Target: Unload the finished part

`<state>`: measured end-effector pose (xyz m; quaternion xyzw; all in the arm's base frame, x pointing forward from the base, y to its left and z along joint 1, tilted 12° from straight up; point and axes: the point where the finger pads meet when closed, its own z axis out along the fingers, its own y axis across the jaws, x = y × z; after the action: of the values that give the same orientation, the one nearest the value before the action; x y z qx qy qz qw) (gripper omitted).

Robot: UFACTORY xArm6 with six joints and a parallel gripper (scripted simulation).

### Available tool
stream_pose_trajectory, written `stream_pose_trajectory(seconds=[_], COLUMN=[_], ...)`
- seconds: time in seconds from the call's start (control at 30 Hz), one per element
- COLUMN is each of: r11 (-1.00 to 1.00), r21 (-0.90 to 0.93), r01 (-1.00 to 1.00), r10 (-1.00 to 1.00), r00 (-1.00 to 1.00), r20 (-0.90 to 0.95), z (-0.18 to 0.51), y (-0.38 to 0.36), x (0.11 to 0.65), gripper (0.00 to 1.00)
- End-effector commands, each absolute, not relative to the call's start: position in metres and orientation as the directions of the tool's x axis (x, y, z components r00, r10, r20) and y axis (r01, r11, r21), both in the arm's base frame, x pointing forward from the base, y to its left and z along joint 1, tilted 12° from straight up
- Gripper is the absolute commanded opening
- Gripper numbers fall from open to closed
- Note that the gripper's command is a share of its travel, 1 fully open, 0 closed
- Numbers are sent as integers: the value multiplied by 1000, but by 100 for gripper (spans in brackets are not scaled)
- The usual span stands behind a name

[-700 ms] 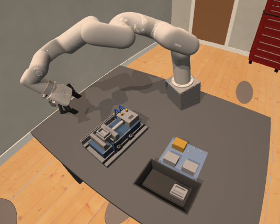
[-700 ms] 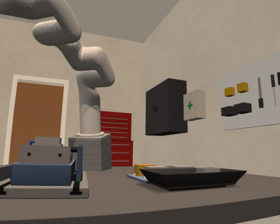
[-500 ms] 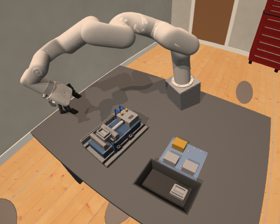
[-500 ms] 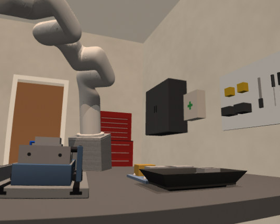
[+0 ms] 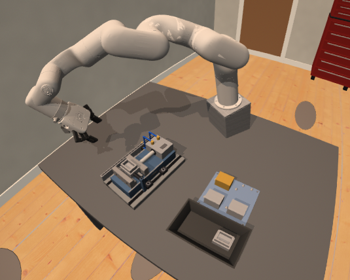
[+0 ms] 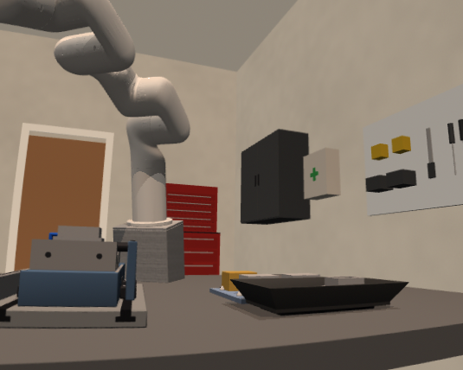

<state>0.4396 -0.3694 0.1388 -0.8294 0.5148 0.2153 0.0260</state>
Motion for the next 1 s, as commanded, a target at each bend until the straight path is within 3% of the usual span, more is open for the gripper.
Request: stream_pose_trajectory(seconds=[0.0,0.4,0.97], r11=[-451,-279,11], r21=[182,177,-31], r01=[-874,-944,-999], r10=[-858,-954,-998], r00=[368,250,-13], r20=[-359,-167,62], z=[142,148,154], y=[-367,-330,-235], x=[445,478,492], gripper=[100,100,100])
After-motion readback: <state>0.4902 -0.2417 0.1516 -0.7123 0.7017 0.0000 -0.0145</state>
